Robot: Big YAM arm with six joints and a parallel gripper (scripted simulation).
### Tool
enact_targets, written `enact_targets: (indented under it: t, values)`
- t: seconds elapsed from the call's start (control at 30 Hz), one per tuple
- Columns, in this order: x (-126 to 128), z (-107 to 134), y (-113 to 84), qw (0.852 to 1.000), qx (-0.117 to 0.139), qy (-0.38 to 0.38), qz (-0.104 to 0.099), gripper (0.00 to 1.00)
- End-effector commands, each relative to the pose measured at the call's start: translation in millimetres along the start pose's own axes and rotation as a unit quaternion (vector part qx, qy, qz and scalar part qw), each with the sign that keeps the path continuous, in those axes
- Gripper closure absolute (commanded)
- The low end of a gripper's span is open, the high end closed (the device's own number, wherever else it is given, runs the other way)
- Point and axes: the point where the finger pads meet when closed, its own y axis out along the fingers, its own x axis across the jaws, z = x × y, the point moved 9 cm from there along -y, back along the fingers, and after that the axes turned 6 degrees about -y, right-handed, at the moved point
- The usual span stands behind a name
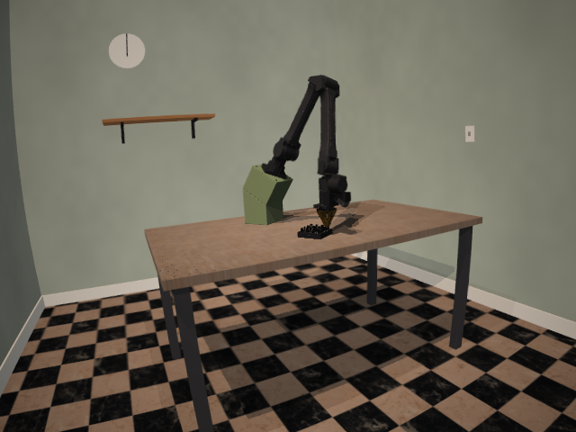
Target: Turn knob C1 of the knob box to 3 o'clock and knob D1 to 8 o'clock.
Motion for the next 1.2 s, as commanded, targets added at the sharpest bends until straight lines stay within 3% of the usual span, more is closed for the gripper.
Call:
enact_targets:
  t: [0.0,0.47,1.03,1.07,1.17]
  values:
    - [0.7,-13.4,-3.5,0.997,-0.019,-0.076,0.004,0.92]
    - [0.9,-13.3,-3.5,0.981,-0.019,-0.193,0.006,0.92]
    - [0.9,-13.3,-3.4,0.98,-0.019,-0.2,0.006,0.92]
    - [0.9,-13.3,-3.4,0.98,-0.019,-0.2,0.006,0.82]
    - [0.9,-13.3,-3.4,0.98,-0.019,-0.199,0.006,0.82]
